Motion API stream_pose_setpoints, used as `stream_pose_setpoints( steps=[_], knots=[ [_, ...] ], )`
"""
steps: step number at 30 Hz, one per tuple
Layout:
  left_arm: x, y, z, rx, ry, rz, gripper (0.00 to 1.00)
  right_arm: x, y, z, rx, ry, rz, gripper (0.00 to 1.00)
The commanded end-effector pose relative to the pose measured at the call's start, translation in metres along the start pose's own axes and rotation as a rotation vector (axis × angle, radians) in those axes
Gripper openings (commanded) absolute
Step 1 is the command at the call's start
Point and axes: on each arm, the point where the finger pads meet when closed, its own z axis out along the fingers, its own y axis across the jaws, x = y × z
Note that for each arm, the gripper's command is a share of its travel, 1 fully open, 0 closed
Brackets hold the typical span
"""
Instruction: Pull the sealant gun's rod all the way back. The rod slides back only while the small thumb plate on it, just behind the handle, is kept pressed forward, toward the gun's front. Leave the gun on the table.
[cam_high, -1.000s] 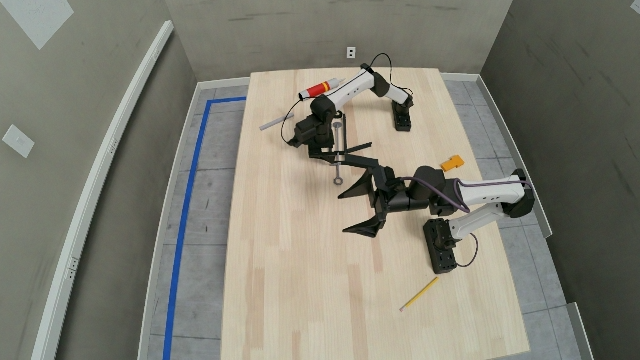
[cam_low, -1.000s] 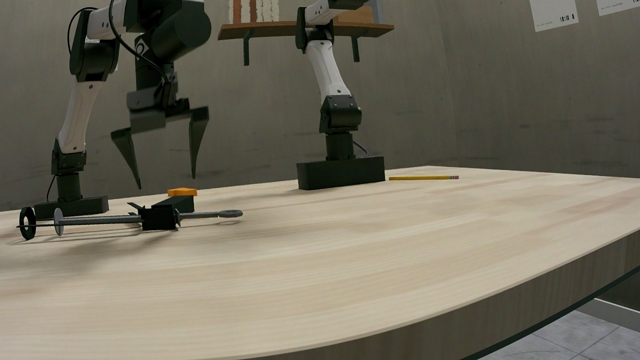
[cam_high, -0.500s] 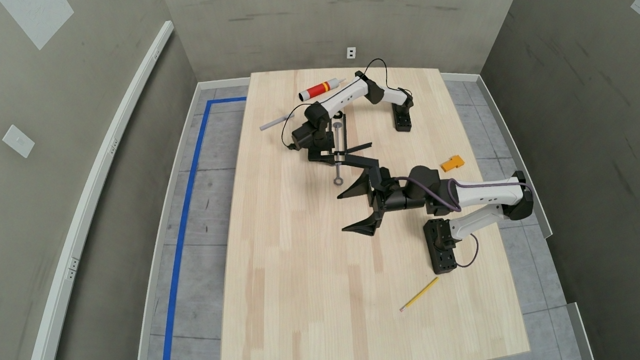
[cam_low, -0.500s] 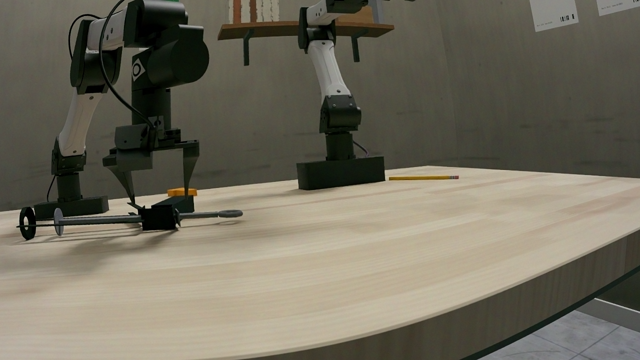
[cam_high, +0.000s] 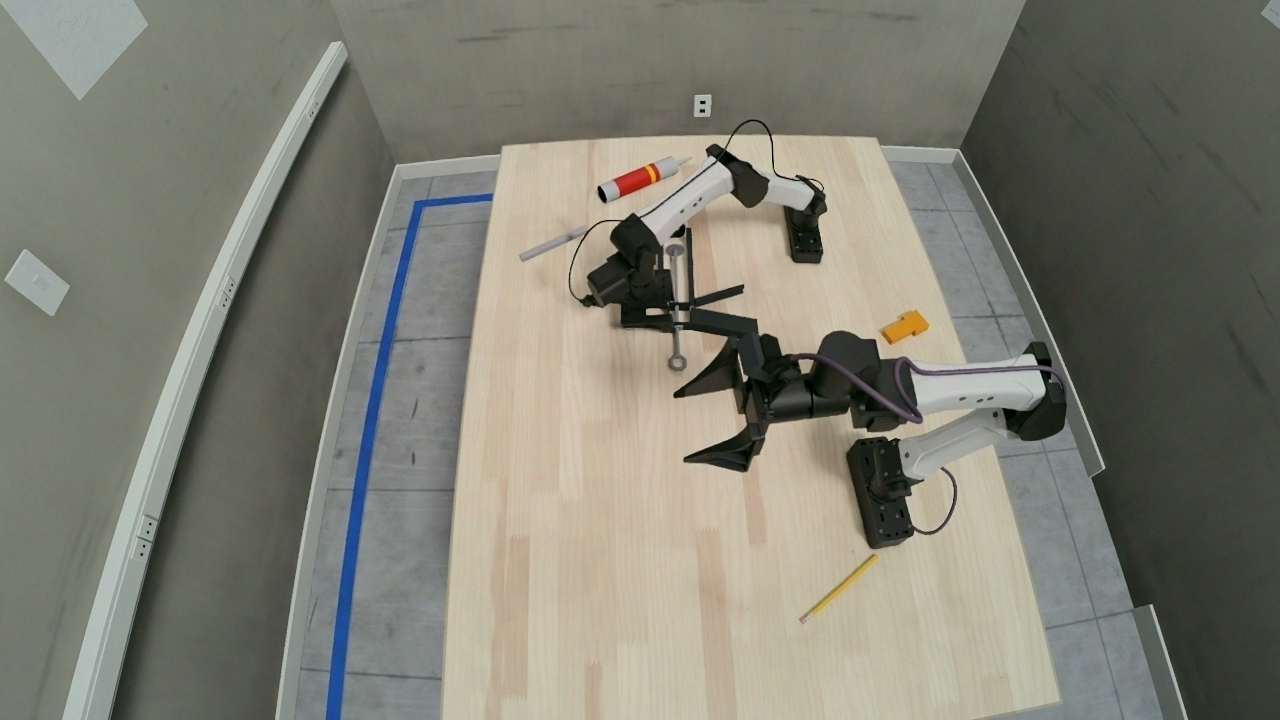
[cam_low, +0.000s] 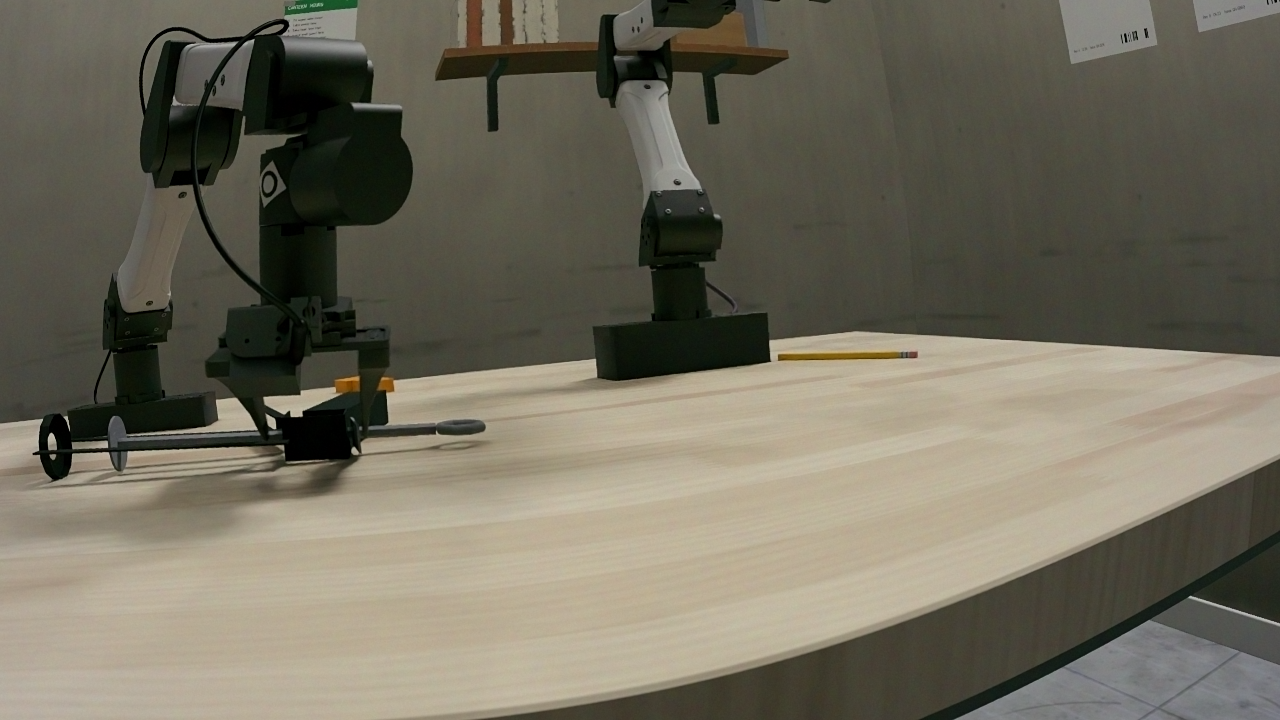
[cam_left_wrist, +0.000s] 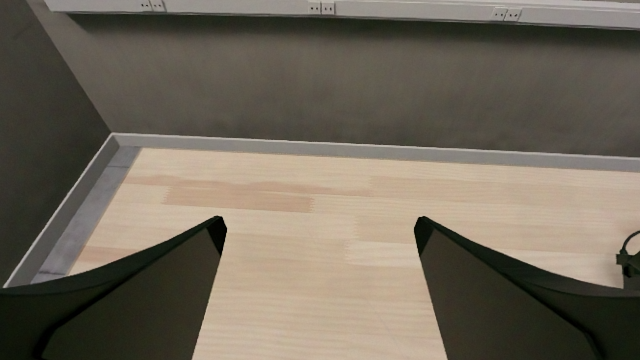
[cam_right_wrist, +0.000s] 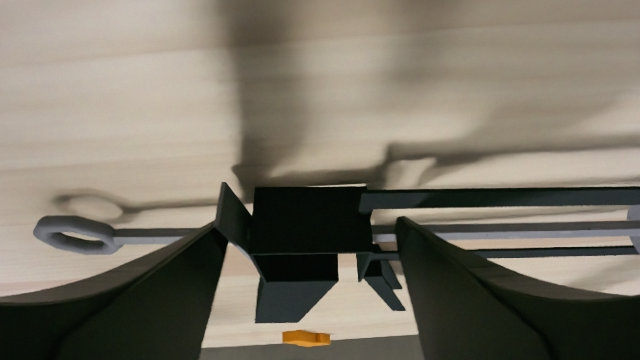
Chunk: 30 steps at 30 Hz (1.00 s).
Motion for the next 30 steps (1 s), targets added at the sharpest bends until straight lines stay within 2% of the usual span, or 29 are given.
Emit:
stream_pose_setpoints(
  steps=[1,2,3,4,12,13,14,15,17,19,20,24,25,30],
  knots=[
    [0.005,-0.002,0.004,-0.001,-0.012,0.001,1.0,-0.004,0.004,-0.014,-0.032,-0.048,0.001,0.84],
    [0.005,-0.002,0.004,-0.001,-0.012,0.001,1.0,-0.004,0.004,-0.014,-0.032,-0.048,0.001,0.84],
    [0.005,-0.002,0.004,-0.001,-0.012,0.001,1.0,-0.004,0.004,-0.014,-0.032,-0.048,0.001,0.75],
    [0.005,-0.002,0.004,-0.001,-0.012,0.001,1.0,-0.004,0.003,-0.014,-0.029,-0.051,0.001,0.71],
    [-0.003,-0.001,0.002,0.001,-0.022,-0.003,1.0,-0.004,0.003,-0.014,-0.03,-0.05,0.001,0.59],
    [-0.003,-0.001,0.002,0.001,-0.022,-0.003,1.0,-0.004,0.003,-0.014,-0.03,-0.05,0.001,0.46],
    [-0.003,-0.001,0.002,0.001,-0.022,-0.003,1.0,-0.004,0.003,-0.014,-0.03,-0.05,0.001,0.56],
    [-0.003,-0.001,0.002,0.001,-0.022,-0.003,1.0,-0.003,0.003,-0.014,-0.029,-0.049,0.001,0.56],
    [0.014,-0.008,0.002,0.039,0.024,0.022,0.76,-0.003,0.003,-0.014,-0.028,-0.048,0.001,0.56],
    [0.014,-0.008,0.002,0.039,0.024,0.022,0.76,-0.003,0.003,-0.014,-0.028,-0.048,0.001,0.56],
    [0.014,-0.011,0.002,0.059,0.04,0.033,0.65,-0.003,0.003,-0.014,-0.028,-0.047,0.001,0.56],
    [0.048,-0.049,0.0,0.267,0.186,0.114,0.65,-0.003,0.003,-0.014,-0.028,-0.047,0.001,0.56],
    [0.056,-0.058,0.0,0.313,0.216,0.127,0.65,-0.002,0.003,-0.005,-0.016,-0.023,0.002,0.56],
    [0.088,-0.1,-0.005,0.533,0.324,0.173,0.65,-0.002,0.003,-0.005,-0.016,-0.023,0.002,0.56]
  ],
)
